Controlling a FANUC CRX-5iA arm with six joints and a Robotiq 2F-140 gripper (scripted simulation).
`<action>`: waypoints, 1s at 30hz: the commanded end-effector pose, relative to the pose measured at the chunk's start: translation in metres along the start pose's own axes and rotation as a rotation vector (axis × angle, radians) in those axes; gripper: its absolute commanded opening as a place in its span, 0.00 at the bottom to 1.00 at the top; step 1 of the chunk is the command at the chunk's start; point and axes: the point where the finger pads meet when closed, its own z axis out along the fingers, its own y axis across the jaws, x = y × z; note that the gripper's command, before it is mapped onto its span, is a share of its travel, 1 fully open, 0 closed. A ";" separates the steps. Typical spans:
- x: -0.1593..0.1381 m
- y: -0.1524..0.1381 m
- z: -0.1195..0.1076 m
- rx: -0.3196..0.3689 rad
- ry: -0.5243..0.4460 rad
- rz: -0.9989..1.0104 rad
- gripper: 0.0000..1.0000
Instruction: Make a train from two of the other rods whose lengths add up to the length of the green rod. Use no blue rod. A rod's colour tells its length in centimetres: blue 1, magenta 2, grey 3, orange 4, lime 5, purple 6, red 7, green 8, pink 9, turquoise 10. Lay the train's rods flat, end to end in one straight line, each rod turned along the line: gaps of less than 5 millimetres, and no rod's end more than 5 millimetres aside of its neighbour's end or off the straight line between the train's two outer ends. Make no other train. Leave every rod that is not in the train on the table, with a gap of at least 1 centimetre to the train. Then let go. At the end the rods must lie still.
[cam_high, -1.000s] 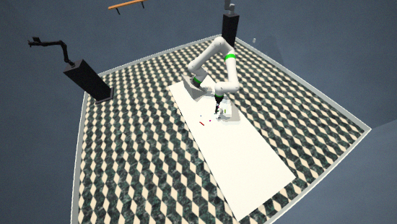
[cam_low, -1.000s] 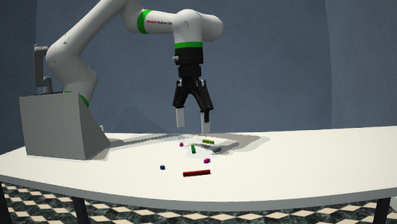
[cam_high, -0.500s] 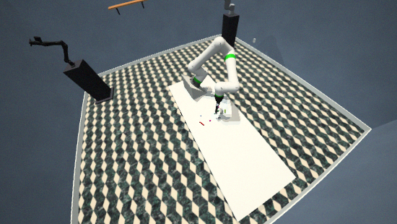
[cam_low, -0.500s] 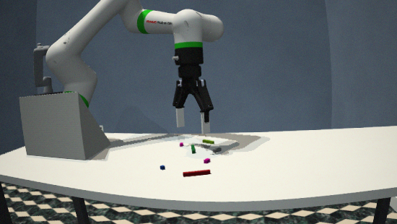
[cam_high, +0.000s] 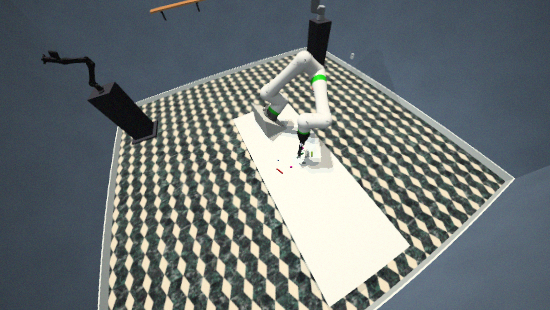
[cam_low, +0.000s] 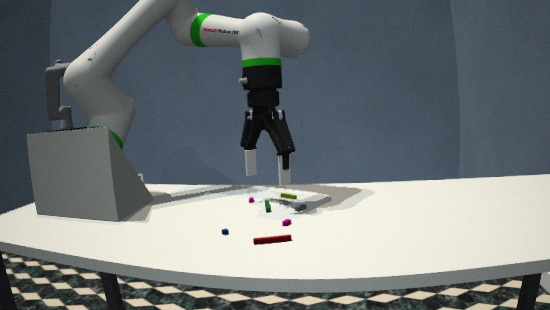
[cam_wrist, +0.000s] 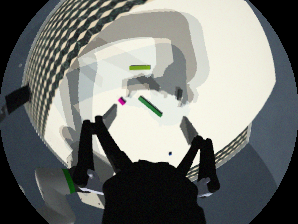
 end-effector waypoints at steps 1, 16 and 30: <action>0.001 0.002 -0.001 0.000 0.000 0.073 1.00; 0.009 0.014 -0.005 0.000 0.000 0.567 1.00; 0.016 0.025 -0.008 0.000 0.001 1.001 1.00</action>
